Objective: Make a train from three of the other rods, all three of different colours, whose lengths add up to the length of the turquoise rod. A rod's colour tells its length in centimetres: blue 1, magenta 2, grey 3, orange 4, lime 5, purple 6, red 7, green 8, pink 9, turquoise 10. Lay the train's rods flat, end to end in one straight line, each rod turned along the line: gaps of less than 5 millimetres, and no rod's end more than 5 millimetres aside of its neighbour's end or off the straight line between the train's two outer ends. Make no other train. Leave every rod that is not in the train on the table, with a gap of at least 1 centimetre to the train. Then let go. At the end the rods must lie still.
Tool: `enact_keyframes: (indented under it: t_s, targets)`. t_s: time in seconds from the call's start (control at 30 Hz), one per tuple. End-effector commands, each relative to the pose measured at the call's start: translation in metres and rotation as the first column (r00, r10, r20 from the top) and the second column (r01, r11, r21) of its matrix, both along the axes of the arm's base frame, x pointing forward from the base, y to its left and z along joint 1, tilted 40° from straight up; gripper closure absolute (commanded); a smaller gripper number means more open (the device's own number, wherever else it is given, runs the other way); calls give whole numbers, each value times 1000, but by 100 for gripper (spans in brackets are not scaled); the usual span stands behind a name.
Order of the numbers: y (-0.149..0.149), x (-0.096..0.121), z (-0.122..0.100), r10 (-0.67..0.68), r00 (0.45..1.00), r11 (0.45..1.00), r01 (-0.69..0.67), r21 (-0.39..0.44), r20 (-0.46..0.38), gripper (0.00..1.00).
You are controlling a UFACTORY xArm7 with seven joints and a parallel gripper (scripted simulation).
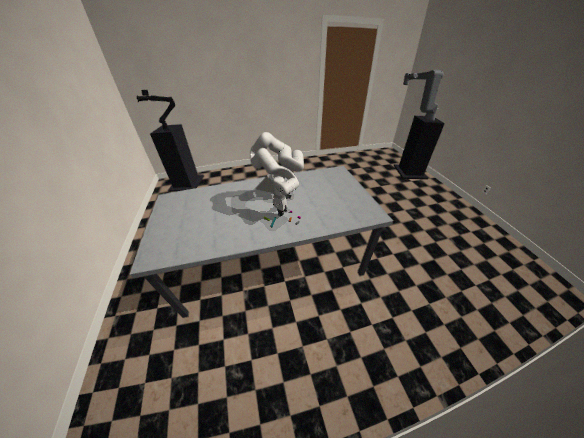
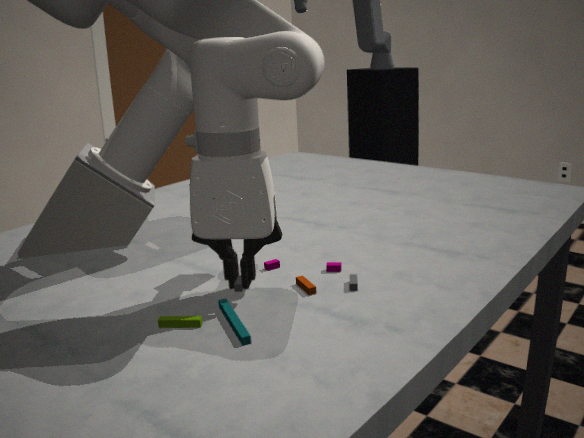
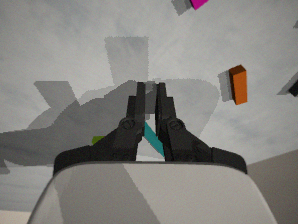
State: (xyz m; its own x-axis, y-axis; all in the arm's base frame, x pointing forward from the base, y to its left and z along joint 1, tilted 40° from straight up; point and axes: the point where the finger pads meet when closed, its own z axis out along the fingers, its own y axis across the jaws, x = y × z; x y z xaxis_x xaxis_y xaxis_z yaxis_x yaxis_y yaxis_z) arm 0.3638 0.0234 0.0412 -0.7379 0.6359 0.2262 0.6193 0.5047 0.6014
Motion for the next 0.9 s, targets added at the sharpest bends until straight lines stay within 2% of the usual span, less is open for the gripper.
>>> enact_keyframes:
  t_s: [0.0,0.2,0.27,0.43,0.87]
  targets:
    - [-11,-4,14,-3,1000,1000,3,-1,2,96]
    - [-38,-16,49,-3,1000,1000,3,-1,2,96]
    - [-38,-16,49,-3,1000,1000,3,-1,2,96]
    - [-52,-23,68,-3,1000,1000,3,-1,2,96]
    - [-54,-24,71,-3,1000,1000,3,-1,2,96]
